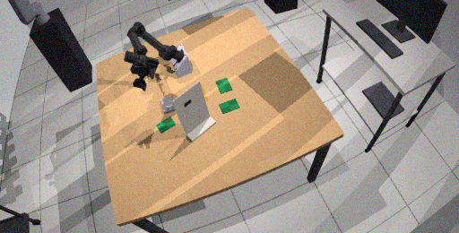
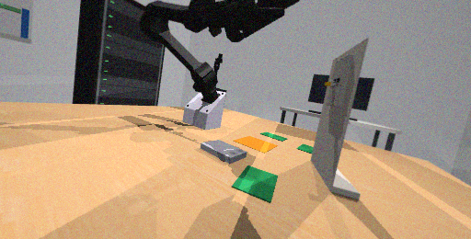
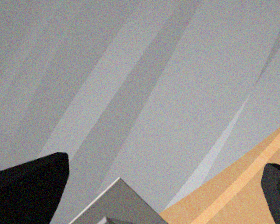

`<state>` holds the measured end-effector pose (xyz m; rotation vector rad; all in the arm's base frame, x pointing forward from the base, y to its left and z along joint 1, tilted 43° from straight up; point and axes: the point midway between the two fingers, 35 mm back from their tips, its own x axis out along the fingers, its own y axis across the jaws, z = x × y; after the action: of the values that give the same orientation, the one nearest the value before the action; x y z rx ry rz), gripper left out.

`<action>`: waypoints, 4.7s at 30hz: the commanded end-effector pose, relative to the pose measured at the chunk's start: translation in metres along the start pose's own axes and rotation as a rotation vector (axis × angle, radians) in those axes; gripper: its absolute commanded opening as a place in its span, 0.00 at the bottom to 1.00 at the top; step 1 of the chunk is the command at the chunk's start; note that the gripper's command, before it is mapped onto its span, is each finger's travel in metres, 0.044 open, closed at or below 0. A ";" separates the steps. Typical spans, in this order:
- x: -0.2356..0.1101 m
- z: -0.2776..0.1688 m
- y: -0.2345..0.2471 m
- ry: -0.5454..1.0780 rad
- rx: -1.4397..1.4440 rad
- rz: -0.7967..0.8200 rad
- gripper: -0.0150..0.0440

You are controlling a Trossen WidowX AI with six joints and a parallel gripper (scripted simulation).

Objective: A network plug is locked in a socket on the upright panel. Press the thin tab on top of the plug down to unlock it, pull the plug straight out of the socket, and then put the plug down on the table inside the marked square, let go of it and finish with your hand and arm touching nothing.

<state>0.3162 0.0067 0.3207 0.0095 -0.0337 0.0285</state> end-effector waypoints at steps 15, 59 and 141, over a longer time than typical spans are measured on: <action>0.001 -0.092 -0.010 0.337 0.337 0.173 0.52; 0.036 -0.163 0.002 0.582 0.775 0.270 0.52; 0.076 -0.173 0.014 0.579 0.776 0.271 0.25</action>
<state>0.4005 0.0265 0.1507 0.7729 0.5584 0.3148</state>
